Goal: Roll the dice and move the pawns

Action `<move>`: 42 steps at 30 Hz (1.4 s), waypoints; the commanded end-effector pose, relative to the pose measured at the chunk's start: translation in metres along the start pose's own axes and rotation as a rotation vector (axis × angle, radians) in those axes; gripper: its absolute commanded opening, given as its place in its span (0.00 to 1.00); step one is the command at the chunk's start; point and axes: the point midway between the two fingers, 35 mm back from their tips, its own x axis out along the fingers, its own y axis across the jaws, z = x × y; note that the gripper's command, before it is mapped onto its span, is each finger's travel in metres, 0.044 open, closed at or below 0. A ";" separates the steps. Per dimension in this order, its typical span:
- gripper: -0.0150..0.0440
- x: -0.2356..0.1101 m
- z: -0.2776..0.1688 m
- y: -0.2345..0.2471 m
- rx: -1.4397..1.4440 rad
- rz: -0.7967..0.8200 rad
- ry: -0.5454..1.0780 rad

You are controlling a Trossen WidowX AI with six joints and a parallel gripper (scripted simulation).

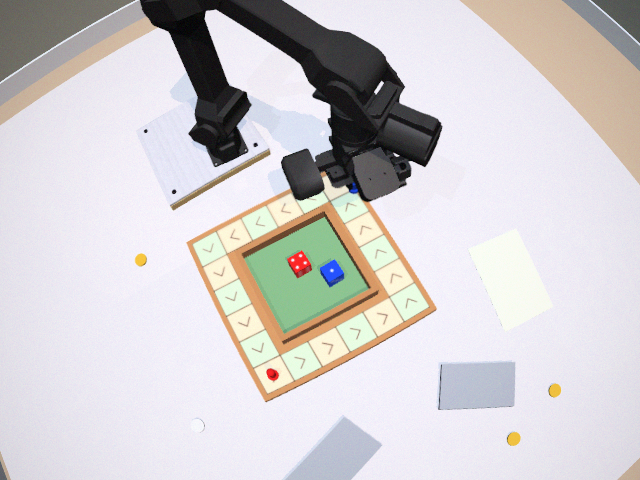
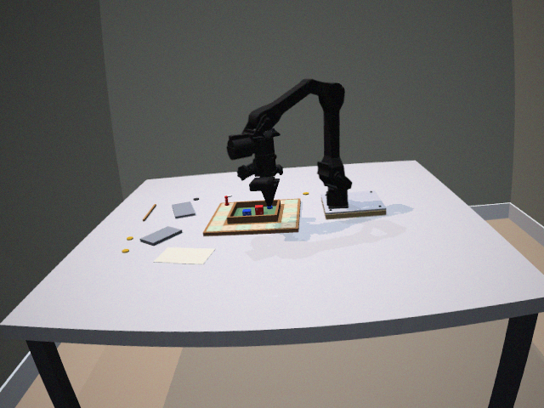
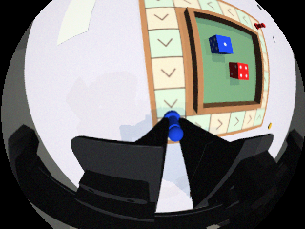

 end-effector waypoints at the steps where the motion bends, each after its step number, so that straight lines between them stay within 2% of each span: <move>1: 0.25 -0.025 0.001 0.001 0.004 0.006 -0.008; 9: 0.25 -0.066 -0.004 -0.003 0.004 0.005 -0.007; 14: 0.25 -0.069 -0.005 -0.004 0.004 0.005 -0.007; 37: 0.25 0.004 -0.046 -0.010 0.004 0.005 -0.004; 42: 0.25 0.011 -0.049 -0.011 0.004 0.005 -0.004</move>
